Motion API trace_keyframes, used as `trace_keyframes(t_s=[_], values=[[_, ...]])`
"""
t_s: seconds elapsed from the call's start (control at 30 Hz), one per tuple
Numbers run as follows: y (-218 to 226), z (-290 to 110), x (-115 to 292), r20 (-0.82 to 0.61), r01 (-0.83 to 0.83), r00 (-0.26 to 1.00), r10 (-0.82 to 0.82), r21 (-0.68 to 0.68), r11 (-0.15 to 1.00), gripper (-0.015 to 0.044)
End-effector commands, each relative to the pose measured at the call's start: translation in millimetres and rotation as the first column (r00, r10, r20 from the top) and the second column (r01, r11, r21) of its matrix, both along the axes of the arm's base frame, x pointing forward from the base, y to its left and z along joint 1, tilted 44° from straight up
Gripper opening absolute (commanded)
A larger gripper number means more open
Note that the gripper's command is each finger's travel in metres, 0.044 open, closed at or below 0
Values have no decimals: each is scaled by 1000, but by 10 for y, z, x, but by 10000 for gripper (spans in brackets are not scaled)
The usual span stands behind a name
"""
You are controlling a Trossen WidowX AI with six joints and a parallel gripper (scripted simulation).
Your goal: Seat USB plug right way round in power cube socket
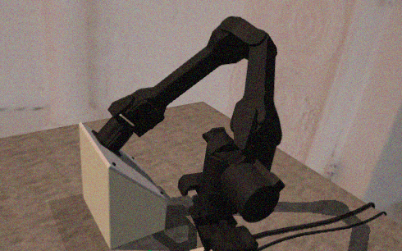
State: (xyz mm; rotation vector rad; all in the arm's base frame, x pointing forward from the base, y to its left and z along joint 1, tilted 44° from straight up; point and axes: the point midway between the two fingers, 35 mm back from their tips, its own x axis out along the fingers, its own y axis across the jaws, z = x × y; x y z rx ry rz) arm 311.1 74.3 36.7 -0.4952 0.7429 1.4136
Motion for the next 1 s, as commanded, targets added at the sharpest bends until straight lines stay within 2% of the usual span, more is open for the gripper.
trace_keyframes(t_s=[0.0,0.8,0.97], values=[[-27,31,11,8,-1,1000,1,-4,1000,0],[-124,129,10,6,0,1000,0,-4,1000,0],[-116,119,4,-39,43,998,-43,-3,999,0]])
